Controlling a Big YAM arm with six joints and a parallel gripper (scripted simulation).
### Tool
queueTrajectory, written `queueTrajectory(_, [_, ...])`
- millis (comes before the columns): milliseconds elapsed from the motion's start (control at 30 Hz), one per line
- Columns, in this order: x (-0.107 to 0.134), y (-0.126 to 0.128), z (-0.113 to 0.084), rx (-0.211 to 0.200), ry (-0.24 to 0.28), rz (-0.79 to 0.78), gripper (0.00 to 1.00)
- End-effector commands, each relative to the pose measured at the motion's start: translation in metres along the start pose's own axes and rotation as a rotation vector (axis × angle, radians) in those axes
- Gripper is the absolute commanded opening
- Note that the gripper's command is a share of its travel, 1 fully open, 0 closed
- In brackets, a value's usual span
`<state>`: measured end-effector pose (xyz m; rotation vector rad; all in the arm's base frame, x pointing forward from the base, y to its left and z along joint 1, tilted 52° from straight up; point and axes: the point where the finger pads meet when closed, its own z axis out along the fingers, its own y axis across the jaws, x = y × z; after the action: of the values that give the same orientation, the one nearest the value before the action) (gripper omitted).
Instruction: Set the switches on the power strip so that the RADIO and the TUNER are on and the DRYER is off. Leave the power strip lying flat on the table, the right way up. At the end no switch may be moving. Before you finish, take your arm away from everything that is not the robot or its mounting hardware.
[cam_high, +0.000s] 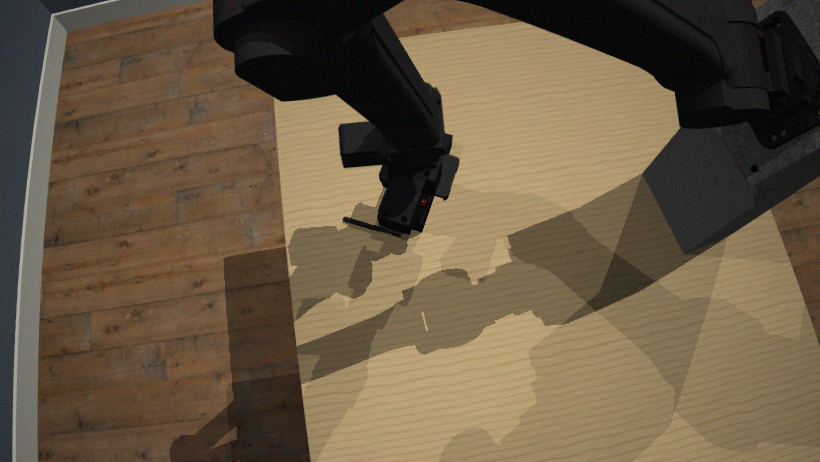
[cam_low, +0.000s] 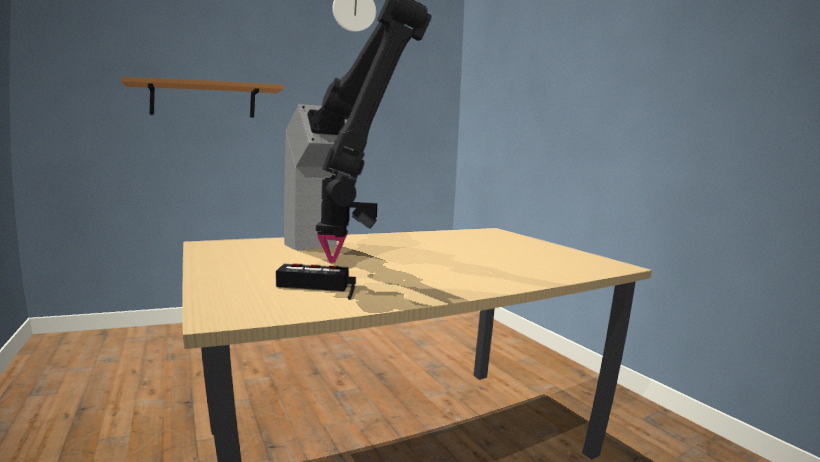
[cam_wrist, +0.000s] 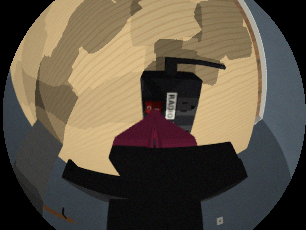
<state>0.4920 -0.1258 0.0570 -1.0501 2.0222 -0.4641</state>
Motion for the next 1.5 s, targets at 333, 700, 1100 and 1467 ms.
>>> queueTrajectory(333, [-0.0057, -0.0086, 0.0029, 0.021, -0.013, 0.001, 0.00])
queueTrajectory(700, [-0.0057, -0.0086, 0.0029, 0.021, -0.013, 0.001, 0.00])
queueTrajectory(1100, [-0.0057, -0.0086, 0.0029, 0.021, -0.013, 0.001, 0.00])
queueTrajectory(1467, [-0.0027, -0.0093, 0.0029, 0.021, -0.010, 0.002, 0.00])
